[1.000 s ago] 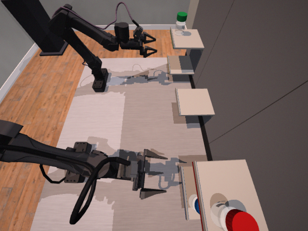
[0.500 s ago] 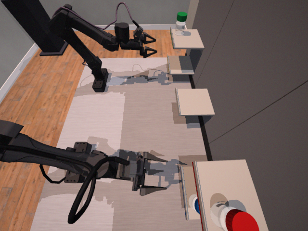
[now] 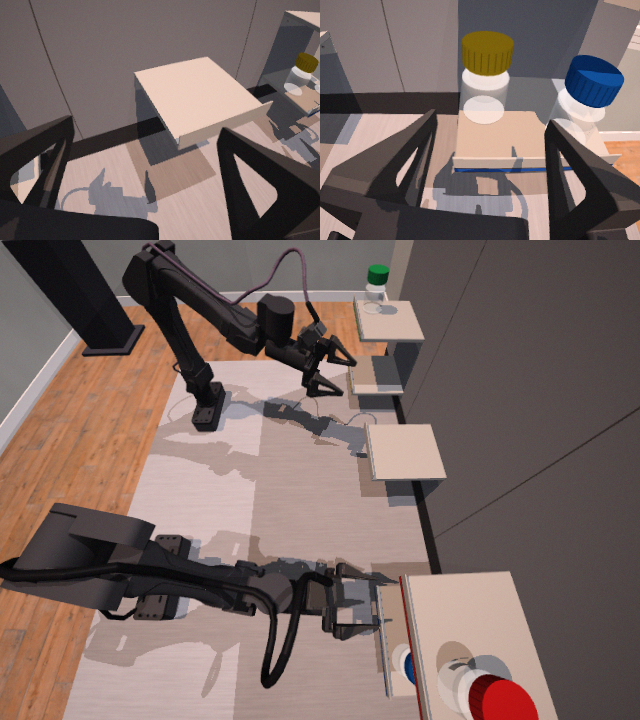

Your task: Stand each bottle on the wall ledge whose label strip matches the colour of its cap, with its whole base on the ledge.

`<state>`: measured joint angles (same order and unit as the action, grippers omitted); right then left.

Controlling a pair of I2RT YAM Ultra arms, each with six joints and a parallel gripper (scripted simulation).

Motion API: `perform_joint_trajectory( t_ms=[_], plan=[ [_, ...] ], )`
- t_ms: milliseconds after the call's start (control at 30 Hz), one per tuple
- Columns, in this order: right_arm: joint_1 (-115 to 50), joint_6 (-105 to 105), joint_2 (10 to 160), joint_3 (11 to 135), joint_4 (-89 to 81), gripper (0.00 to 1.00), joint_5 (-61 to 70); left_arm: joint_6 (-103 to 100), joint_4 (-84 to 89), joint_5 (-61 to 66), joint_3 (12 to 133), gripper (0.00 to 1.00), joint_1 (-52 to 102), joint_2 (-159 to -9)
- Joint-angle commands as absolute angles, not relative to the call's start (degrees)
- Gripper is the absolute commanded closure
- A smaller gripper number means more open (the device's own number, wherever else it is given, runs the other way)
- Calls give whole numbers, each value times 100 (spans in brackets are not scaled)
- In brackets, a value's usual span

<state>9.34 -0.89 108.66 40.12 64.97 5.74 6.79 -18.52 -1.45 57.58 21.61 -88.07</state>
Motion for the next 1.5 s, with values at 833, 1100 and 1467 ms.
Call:
perform_joint_trajectory(
  t_ms=[833,1100,1467],
  plan=[
    [798,89,12202,5415,6215,19,648,655,20,-233,9461,0,4926,-10989],
    [761,76,12278,5659,6051,19,564,655,23,-216,9463,0,4926,-10990],
    [737,62,12510,6068,5876,19,539,655,23,-216,9463,0,4926,-10990]
  ],
)
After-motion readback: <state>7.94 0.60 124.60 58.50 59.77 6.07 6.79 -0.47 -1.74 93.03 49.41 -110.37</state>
